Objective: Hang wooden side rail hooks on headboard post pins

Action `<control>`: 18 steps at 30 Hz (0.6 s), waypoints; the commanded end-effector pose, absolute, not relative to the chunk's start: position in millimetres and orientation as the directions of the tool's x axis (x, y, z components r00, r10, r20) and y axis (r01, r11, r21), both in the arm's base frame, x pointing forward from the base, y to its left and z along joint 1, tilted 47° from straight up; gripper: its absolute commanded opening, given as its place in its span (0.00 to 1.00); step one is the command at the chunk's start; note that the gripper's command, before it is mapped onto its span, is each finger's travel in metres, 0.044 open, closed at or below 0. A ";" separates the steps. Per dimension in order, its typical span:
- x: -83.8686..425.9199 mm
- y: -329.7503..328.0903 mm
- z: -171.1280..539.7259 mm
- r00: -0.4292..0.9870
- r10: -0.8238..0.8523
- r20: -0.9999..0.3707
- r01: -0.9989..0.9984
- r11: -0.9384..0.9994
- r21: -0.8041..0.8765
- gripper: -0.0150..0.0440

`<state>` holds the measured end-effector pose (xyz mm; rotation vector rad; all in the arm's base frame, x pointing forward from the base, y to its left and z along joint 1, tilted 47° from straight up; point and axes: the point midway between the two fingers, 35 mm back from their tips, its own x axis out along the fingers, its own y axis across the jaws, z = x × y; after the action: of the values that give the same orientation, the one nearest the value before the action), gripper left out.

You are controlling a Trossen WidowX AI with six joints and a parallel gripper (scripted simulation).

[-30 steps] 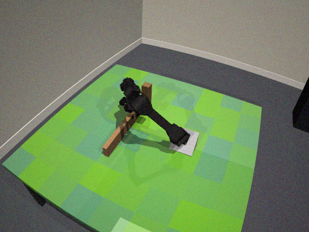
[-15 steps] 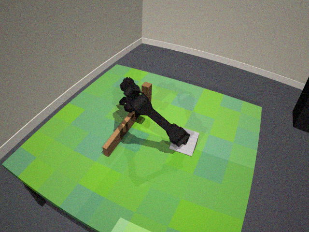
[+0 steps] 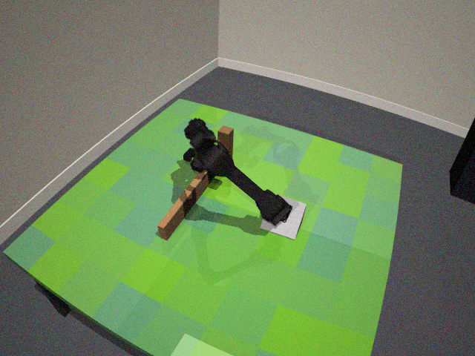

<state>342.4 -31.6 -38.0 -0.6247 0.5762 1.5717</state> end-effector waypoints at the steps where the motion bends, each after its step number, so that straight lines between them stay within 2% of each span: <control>1: 345.9 -39.1 -35.8 -0.047 0.720 -0.693 -0.997 -0.074 -0.008 0.25; 18: 344.8 -39.5 -38.2 -0.047 0.720 -0.693 -0.997 -0.074 -0.008 0.25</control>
<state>343.0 -32.6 -38.8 -0.6251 0.5760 1.5714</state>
